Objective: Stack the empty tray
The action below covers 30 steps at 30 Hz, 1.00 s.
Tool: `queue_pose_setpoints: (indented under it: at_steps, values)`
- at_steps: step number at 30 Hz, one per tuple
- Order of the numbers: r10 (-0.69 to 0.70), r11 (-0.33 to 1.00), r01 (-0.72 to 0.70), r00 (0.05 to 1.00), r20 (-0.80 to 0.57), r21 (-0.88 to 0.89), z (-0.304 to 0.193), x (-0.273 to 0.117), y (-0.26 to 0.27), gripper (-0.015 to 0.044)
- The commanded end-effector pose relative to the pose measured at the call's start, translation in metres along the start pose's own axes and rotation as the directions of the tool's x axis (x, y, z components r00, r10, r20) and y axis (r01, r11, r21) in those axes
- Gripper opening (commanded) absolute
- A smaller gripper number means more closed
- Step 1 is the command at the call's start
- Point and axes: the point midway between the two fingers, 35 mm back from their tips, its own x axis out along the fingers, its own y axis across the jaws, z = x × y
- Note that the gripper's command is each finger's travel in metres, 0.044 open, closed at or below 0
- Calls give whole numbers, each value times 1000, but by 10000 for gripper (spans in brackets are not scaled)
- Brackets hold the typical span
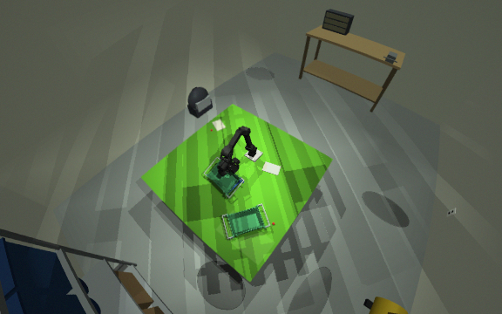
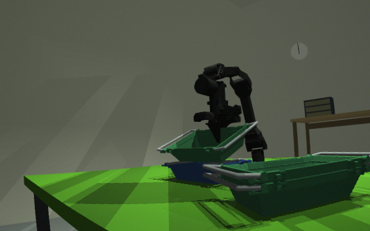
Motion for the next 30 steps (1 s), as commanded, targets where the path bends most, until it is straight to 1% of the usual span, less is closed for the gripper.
queue_pose_setpoints:
  at_steps: [1, 30]
  values:
    - [17, 1000, -17, 1000, 1, 0, -2, 5, 5, 0]
    - [17, 1000, -17, 1000, 0, 0, -7, 15, 13, 0]
